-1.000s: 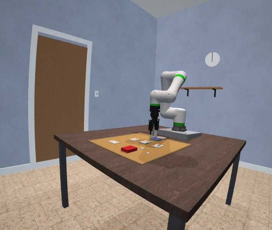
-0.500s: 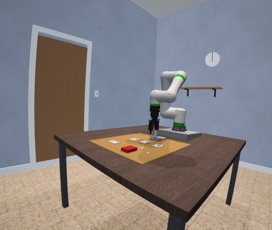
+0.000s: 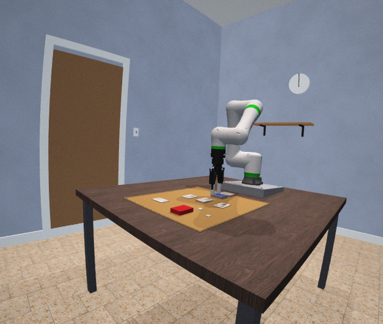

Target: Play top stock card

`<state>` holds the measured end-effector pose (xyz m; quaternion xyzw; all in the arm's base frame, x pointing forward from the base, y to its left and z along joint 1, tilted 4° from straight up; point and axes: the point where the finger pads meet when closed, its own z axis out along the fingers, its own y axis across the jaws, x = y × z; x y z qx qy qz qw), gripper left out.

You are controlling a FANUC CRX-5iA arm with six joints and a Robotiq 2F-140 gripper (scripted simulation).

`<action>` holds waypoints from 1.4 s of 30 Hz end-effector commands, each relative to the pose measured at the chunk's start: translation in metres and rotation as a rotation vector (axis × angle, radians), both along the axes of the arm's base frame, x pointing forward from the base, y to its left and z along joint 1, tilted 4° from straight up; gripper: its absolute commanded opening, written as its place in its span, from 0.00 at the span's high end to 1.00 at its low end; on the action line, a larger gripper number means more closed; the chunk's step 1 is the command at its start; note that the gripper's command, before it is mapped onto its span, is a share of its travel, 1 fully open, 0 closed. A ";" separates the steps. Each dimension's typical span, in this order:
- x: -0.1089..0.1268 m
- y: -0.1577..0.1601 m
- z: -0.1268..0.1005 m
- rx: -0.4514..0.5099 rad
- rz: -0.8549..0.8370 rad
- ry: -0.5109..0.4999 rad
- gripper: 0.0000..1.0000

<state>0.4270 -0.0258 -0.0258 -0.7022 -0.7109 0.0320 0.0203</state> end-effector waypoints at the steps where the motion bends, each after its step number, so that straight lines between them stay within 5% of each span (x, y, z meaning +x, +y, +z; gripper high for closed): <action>1: 0.000 0.000 0.000 0.000 0.000 0.000 0.60; 23: 0.002 0.000 0.028 0.000 0.000 0.000 0.60; 42: 0.006 0.001 0.078 0.000 0.000 0.000 0.60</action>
